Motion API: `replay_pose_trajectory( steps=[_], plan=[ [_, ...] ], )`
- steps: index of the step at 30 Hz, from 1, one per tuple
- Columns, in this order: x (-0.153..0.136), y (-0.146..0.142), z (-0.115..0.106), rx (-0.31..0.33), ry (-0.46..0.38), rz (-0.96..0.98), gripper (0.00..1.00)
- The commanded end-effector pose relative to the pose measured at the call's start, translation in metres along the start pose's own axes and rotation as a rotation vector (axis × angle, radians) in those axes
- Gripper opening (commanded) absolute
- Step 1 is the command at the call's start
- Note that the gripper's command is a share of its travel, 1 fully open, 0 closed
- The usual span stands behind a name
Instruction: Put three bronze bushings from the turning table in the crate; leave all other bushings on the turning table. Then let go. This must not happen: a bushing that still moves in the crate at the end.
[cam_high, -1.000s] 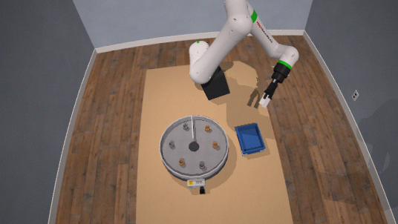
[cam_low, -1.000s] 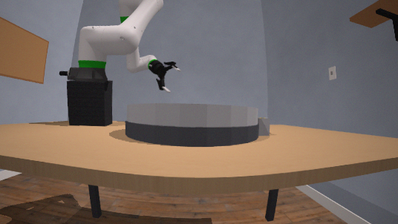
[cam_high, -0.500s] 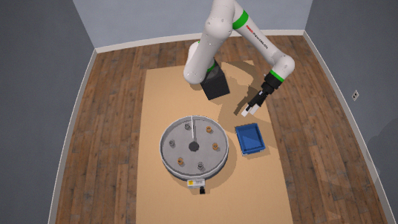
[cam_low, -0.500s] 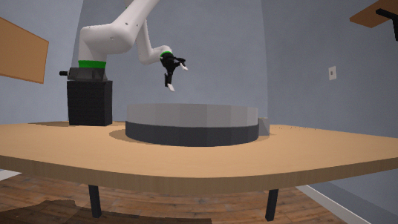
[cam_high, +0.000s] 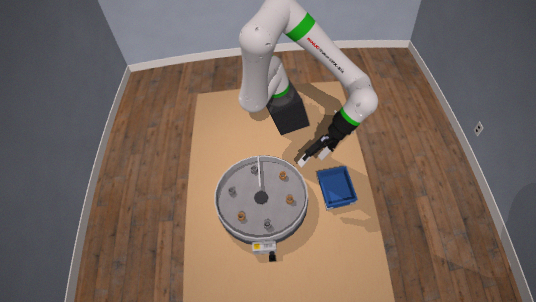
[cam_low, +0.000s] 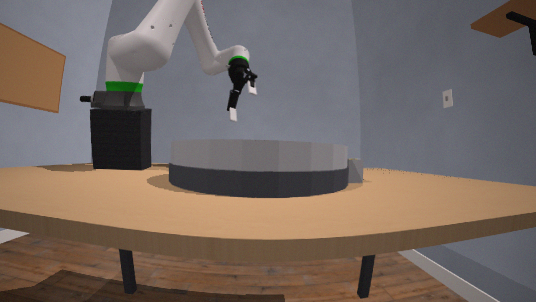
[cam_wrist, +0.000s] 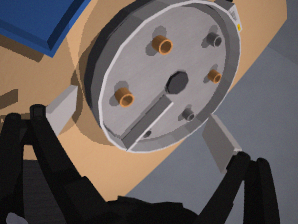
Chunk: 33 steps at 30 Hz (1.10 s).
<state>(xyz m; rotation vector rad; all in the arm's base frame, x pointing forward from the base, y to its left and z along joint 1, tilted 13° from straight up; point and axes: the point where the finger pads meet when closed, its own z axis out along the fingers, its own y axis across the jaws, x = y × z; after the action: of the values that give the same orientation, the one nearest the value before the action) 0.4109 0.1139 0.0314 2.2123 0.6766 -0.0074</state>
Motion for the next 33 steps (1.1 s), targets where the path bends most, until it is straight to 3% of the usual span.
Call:
replay_pose_trajectory(
  steps=[1, 5, 6, 17, 22, 24, 33],
  plan=[
    [-0.016, 0.026, 0.027, 0.104, -0.038, 0.039, 1.0],
    [-0.023, 0.033, 0.036, 0.139, -0.048, 0.058, 1.0],
    [-0.034, 0.044, 0.049, 0.19, -0.06, 0.086, 1.0],
    [-0.078, 0.08, 0.091, 0.365, -0.075, 0.21, 1.0],
    [-0.092, 0.09, 0.102, 0.411, -0.071, 0.251, 1.0],
    [-0.11, 0.101, 0.114, 0.464, -0.061, 0.306, 1.0],
    [-0.154, 0.125, 0.14, 0.565, -0.017, 0.449, 1.0]
  ],
)
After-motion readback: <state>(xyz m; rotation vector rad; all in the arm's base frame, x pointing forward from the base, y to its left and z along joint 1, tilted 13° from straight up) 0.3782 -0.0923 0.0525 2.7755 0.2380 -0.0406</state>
